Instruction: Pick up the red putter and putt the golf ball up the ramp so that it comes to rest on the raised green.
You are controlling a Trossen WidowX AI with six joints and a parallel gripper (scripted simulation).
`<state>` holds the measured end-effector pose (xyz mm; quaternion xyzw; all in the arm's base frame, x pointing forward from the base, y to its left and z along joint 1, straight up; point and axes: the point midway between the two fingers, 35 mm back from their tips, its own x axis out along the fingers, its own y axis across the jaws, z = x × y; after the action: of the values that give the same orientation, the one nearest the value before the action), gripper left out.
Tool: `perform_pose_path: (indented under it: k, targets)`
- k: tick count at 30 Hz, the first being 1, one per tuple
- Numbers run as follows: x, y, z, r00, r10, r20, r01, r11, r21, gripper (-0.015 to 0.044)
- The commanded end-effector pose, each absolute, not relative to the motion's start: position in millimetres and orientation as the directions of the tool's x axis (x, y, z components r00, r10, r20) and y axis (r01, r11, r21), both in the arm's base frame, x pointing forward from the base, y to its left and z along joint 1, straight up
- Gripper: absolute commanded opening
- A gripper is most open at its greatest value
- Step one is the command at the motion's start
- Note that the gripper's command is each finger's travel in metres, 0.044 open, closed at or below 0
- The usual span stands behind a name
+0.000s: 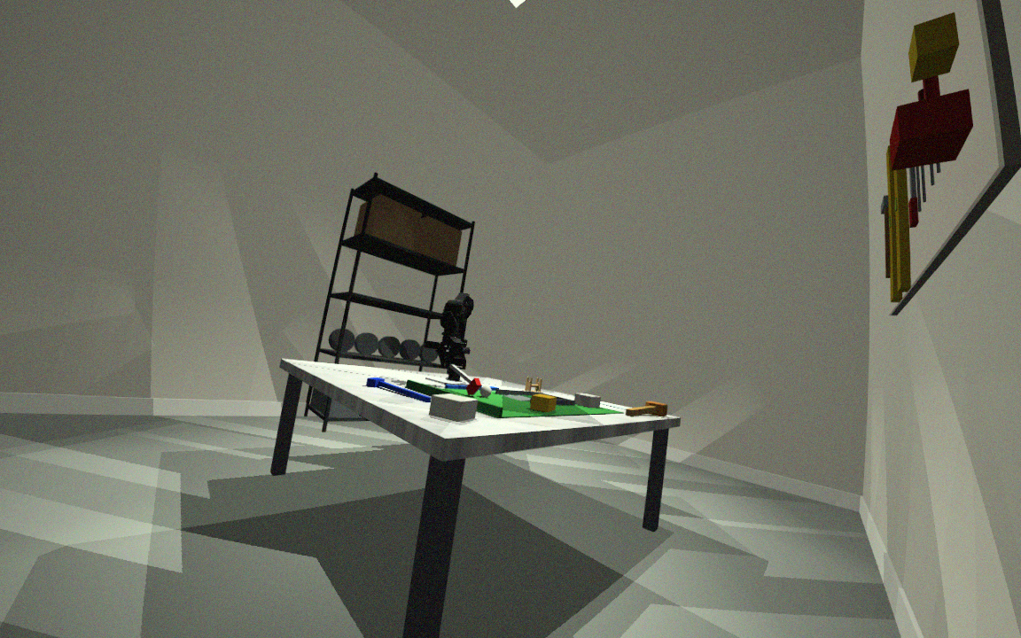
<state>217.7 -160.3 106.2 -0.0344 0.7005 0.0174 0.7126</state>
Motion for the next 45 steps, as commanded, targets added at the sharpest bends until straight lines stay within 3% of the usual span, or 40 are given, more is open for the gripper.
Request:
perform_pose_path:
  k: [1, 26, 36, 45]
  targets:
    - [217.8, -160.4, 106.9, 0.019, -0.024, -1.0, -0.073, 0.997, -0.025, 0.0]
    - [219.0, -185.4, 104.2, 0.015, -0.024, -1.0, -0.06, 0.998, -0.025, 0.0]
    - [212.8, -59.9, 102.7, 0.02, -0.016, -1.0, -0.067, 0.998, -0.017, 0.0]
    - [210.7, -52.6, 108.7, 0.02, -0.015, -1.0, -0.067, 0.998, -0.016, 0.0]
